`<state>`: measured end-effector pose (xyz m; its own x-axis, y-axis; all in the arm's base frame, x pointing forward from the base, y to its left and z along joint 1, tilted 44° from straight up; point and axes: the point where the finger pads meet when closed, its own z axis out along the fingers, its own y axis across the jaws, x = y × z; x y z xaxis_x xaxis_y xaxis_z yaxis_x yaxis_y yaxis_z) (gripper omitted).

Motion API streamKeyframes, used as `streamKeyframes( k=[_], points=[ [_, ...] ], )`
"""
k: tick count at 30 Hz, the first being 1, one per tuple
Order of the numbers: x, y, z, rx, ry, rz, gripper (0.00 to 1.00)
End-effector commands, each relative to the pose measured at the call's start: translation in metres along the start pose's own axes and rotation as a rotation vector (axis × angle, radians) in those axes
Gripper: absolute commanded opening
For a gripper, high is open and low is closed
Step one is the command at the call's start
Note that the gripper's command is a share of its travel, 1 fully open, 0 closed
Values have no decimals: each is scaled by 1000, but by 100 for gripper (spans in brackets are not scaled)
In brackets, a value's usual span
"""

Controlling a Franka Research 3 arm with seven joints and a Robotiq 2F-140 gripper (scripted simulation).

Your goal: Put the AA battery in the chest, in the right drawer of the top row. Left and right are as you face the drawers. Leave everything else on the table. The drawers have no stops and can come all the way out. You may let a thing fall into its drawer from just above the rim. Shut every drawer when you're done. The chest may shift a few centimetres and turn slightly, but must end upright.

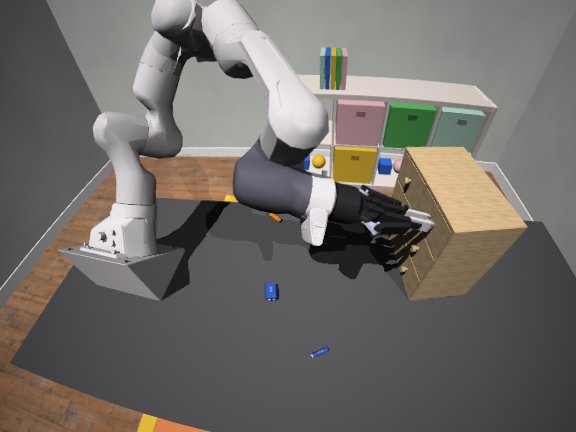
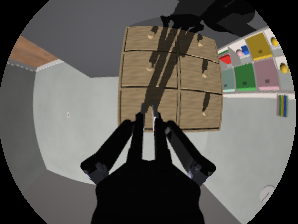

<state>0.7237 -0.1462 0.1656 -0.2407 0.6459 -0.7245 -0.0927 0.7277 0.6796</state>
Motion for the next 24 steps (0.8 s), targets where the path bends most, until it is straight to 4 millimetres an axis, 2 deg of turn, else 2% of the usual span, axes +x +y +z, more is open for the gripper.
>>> streamKeyframes(
  k=[1, 24],
  points=[
    [1, -1, 0, 2, -1, 6, 17],
    [7, 0, -17, 2, -1, 6, 17]
  ],
)
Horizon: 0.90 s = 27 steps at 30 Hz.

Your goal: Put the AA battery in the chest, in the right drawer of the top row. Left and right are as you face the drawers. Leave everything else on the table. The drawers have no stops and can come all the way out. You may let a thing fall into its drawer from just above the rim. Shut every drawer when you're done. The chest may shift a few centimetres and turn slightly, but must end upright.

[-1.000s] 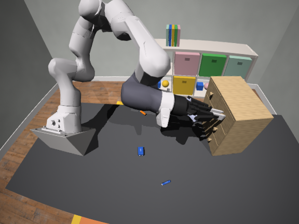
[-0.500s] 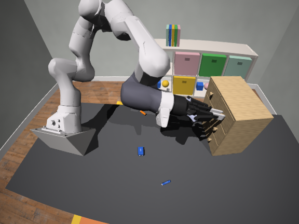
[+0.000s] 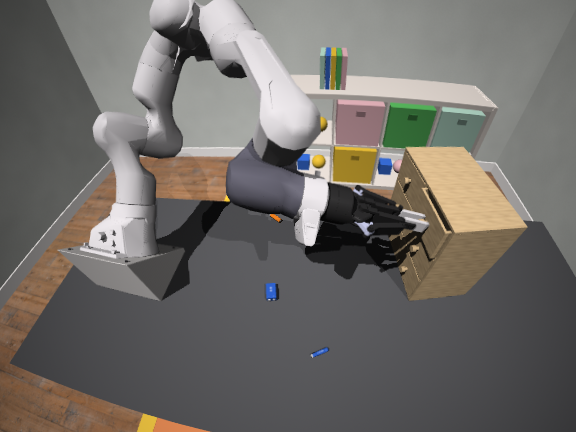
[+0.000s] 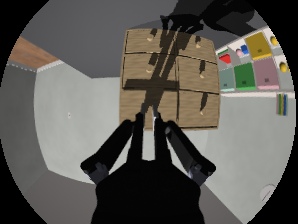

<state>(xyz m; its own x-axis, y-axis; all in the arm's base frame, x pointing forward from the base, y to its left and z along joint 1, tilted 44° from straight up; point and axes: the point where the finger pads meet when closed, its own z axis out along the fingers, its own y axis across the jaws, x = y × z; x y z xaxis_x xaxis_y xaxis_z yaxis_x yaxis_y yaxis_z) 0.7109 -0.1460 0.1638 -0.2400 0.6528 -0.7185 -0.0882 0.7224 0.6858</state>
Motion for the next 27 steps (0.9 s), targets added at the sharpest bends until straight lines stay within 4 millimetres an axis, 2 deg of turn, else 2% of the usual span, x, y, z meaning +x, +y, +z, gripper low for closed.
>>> streamKeyframes(
  k=[1, 27],
  points=[
    [2, -1, -4, 0, 1, -3, 17],
    [13, -1, -35, 0, 1, -3, 17]
  ],
)
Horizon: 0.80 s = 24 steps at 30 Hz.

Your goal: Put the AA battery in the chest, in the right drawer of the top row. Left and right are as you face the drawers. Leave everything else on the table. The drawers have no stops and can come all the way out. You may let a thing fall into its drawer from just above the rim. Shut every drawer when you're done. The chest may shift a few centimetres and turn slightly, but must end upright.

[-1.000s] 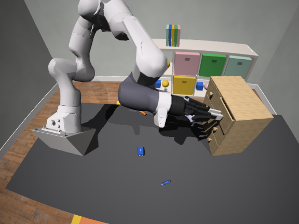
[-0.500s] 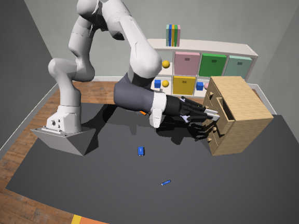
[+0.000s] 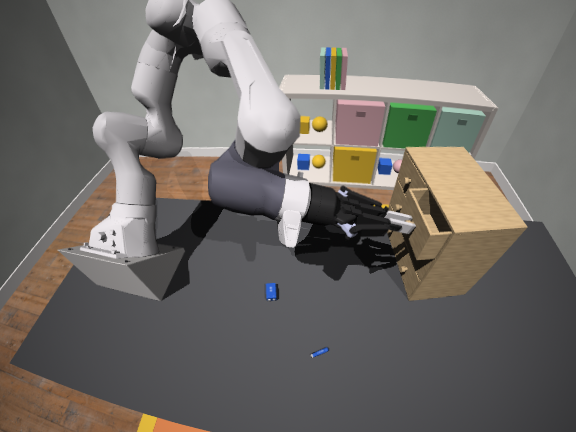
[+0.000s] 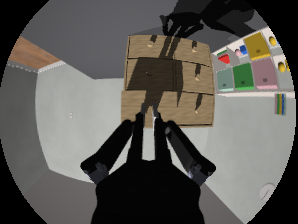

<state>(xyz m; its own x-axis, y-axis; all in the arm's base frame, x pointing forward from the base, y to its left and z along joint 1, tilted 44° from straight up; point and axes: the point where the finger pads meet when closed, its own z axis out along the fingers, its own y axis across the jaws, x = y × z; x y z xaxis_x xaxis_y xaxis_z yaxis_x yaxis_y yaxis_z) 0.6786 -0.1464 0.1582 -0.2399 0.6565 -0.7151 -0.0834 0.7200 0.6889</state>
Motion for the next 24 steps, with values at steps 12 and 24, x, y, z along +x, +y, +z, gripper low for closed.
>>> streamKeyframes(
  k=[12, 24],
  points=[
    [5, 1, -15, -4, 1, -8, 17],
    [8, 1, -21, -4, 1, -8, 17]
  ],
)
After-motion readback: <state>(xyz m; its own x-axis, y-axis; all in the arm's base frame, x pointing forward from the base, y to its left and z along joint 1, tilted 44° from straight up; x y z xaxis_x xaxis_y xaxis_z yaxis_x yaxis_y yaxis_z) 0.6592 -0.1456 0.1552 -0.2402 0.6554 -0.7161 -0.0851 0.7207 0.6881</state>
